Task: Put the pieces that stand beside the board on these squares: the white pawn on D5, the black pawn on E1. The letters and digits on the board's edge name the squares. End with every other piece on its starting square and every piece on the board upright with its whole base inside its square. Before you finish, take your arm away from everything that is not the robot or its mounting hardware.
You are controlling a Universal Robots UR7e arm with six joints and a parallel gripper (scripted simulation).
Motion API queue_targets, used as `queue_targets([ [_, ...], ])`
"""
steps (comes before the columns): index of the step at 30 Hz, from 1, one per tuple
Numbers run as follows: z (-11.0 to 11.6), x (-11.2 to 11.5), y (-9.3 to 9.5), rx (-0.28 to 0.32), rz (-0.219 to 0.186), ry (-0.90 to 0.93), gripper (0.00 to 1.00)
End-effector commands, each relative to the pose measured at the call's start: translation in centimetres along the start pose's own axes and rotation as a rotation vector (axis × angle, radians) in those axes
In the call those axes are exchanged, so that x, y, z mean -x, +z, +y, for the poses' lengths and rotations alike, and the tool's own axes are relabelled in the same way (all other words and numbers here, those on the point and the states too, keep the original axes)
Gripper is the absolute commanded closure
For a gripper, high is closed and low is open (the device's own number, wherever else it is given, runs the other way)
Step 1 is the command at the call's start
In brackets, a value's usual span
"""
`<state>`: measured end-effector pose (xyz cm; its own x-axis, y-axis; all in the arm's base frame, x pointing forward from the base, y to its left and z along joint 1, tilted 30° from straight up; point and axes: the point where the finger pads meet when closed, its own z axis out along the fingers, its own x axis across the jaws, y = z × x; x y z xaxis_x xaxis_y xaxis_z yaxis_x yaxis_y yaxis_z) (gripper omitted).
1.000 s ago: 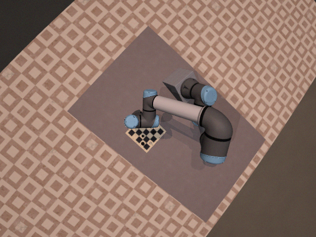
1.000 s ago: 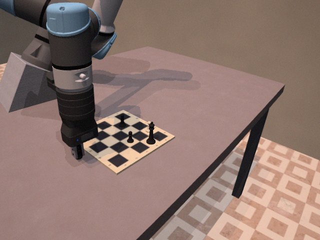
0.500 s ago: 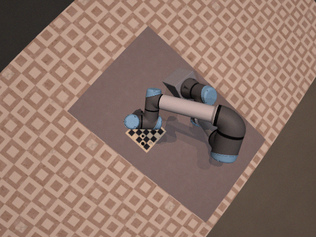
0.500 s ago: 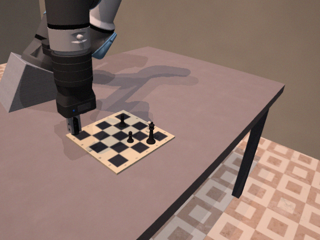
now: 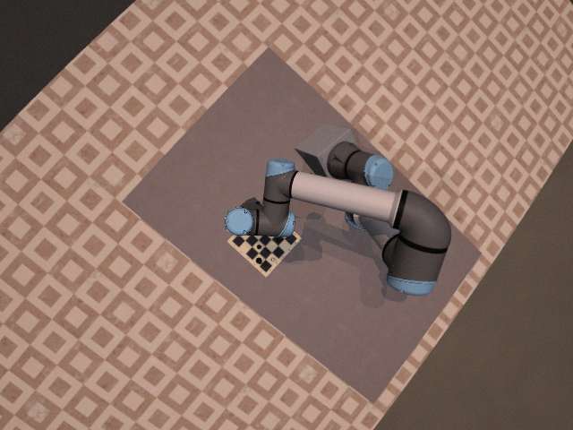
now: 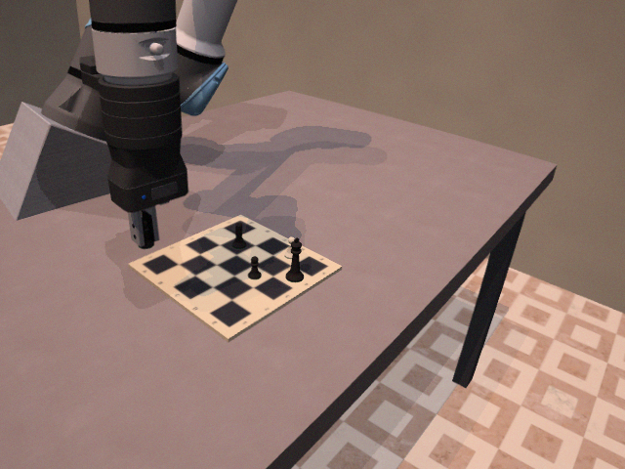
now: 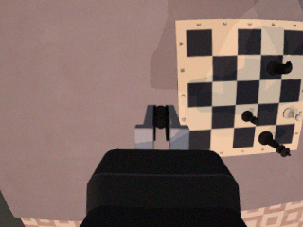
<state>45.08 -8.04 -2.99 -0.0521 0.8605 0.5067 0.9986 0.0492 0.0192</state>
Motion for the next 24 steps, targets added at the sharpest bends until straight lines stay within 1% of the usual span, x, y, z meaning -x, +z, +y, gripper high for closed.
queue_targets([
  [1, 3.0, -2.4, -0.4, 0.002, -0.003, -0.025, 1.0],
  [4, 6.2, -5.6, -0.7, 0.002, -0.002, -0.054, 1.0],
  [6, 7.0, -6.6, -0.7, 0.002, -0.001, -0.062, 1.0],
  [20, 7.1, -6.6, -0.7, 0.002, -0.001, -0.062, 1.0],
  [24, 7.1, -6.6, -0.4, 0.002, -0.001, -0.062, 1.0],
])
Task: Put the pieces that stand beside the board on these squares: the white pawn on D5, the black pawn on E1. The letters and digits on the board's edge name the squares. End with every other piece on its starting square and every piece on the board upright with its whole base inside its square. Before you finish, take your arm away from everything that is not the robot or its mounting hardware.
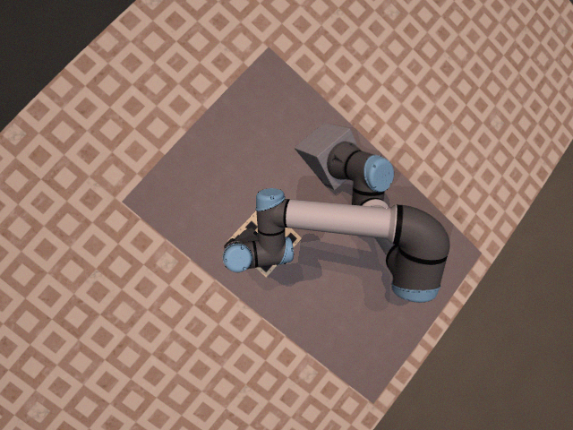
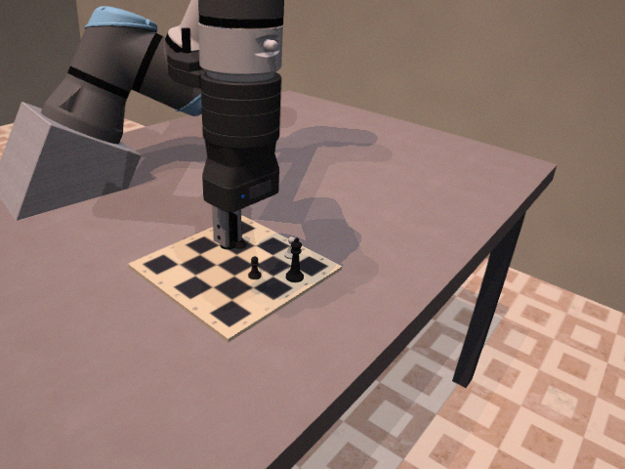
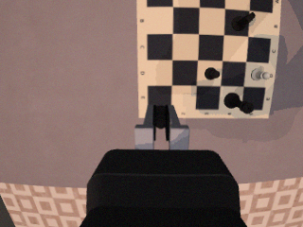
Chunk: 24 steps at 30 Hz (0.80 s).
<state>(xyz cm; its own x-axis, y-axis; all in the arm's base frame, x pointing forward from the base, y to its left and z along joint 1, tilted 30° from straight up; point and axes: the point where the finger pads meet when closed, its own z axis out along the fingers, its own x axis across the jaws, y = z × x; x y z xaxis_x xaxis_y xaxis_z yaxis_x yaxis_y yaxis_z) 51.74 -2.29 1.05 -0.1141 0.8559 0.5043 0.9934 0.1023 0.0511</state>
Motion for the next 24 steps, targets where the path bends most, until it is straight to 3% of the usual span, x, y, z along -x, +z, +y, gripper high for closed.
queue_targets([
  [1, 0.1, 0.0, 0.2, 0.001, -0.001, 0.0, 1.0],
  [7, 0.1, 0.0, 1.5, 0.001, -0.001, 0.0, 1.0],
  [17, 0.1, 0.0, 6.1, 0.001, -0.001, 0.0, 1.0],
  [19, 0.1, 0.0, 6.1, 0.001, -0.001, 0.0, 1.0],
  [24, 0.1, 0.0, 8.2, 0.001, -0.001, 0.0, 1.0],
])
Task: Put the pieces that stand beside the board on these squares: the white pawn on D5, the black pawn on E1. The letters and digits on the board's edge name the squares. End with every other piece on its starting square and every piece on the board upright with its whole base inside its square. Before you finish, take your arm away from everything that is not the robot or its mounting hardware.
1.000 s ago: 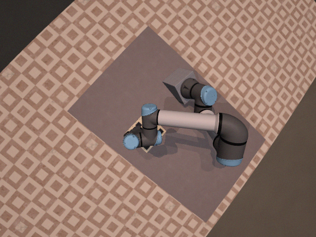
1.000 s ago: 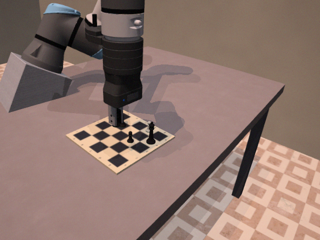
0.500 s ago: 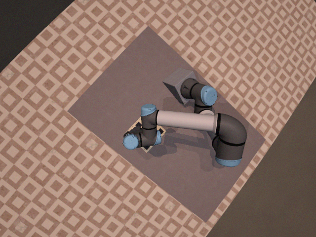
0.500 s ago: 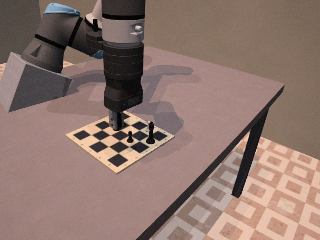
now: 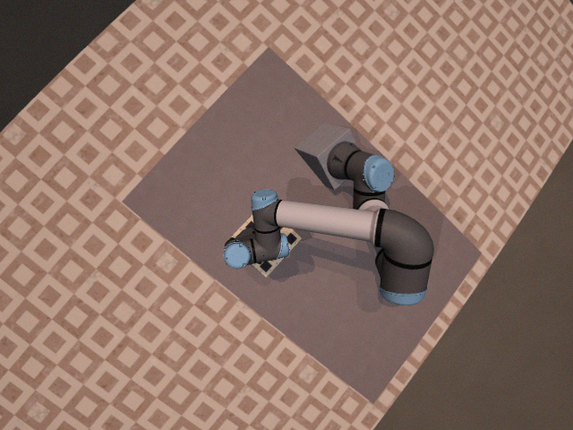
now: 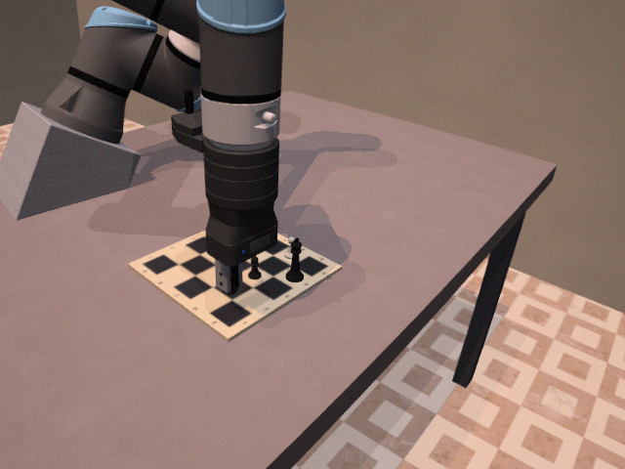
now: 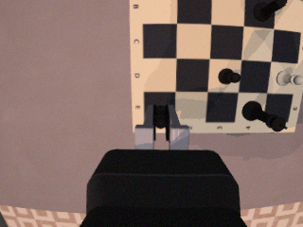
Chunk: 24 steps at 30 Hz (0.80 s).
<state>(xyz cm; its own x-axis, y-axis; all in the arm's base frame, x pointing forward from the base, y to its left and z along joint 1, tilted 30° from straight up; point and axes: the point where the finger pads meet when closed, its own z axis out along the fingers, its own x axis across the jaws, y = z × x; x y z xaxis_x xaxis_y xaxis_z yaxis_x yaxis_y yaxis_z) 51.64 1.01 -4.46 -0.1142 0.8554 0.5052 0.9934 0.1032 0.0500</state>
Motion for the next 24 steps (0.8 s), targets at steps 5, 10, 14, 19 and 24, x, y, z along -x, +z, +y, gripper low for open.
queue_targets([
  [5, 0.1, 0.1, 2.9, 0.002, -0.002, 0.0, 1.0],
  [10, 0.1, 0.1, 3.1, 0.002, -0.002, 0.0, 1.0],
  [14, 0.1, 0.1, 3.1, 0.002, -0.002, 0.0, 1.0],
  [19, 0.1, 0.1, 3.1, 0.002, -0.002, 0.0, 1.0],
  [24, 0.1, 0.1, 3.1, 0.002, -0.002, 0.0, 1.0],
])
